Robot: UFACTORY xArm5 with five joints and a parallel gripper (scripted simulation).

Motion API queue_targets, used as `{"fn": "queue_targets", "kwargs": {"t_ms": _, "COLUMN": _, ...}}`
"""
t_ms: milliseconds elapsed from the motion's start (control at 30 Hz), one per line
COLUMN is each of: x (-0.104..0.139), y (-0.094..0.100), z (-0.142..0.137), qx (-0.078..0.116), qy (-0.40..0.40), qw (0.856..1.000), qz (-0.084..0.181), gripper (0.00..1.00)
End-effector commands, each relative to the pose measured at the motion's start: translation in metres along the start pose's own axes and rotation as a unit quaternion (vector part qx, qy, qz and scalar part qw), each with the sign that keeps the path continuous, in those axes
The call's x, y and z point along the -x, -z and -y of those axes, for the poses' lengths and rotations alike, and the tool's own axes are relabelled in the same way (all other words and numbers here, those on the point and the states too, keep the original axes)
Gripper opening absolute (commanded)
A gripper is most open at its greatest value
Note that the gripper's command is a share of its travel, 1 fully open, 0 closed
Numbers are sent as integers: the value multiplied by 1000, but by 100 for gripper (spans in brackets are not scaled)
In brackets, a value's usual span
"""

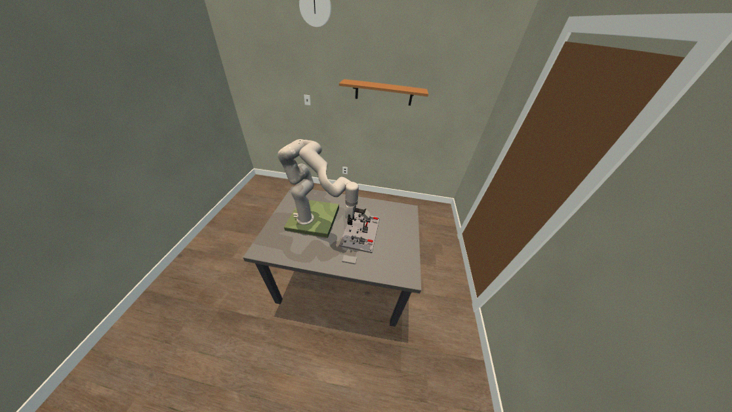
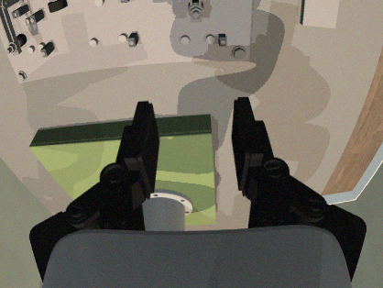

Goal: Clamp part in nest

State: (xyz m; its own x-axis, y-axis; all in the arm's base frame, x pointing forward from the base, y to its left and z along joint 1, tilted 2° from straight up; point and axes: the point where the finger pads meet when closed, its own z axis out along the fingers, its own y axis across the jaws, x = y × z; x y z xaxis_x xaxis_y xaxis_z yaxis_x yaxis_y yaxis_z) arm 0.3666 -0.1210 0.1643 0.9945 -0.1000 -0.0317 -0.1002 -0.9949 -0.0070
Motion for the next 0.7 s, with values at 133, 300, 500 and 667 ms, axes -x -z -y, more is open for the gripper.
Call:
{"fn": "queue_targets", "kwargs": {"t_ms": 133, "x": -1, "y": 1, "z": 0, "qx": 0, "qy": 0, "qw": 1000, "qz": -2, "gripper": 47}}
{"fn": "queue_targets", "kwargs": {"t_ms": 300, "x": -3, "y": 1, "z": 0, "qx": 0, "qy": 0, "qw": 1000, "qz": -2, "gripper": 47}}
{"fn": "queue_targets", "kwargs": {"t_ms": 500, "x": -13, "y": 1, "z": 0, "qx": 0, "qy": 0, "qw": 1000, "qz": -2, "gripper": 47}}
{"fn": "queue_targets", "kwargs": {"t_ms": 667, "x": -41, "y": 2, "z": -1, "qx": 1, "qy": 0, "qw": 1000, "qz": -2, "gripper": 47}}
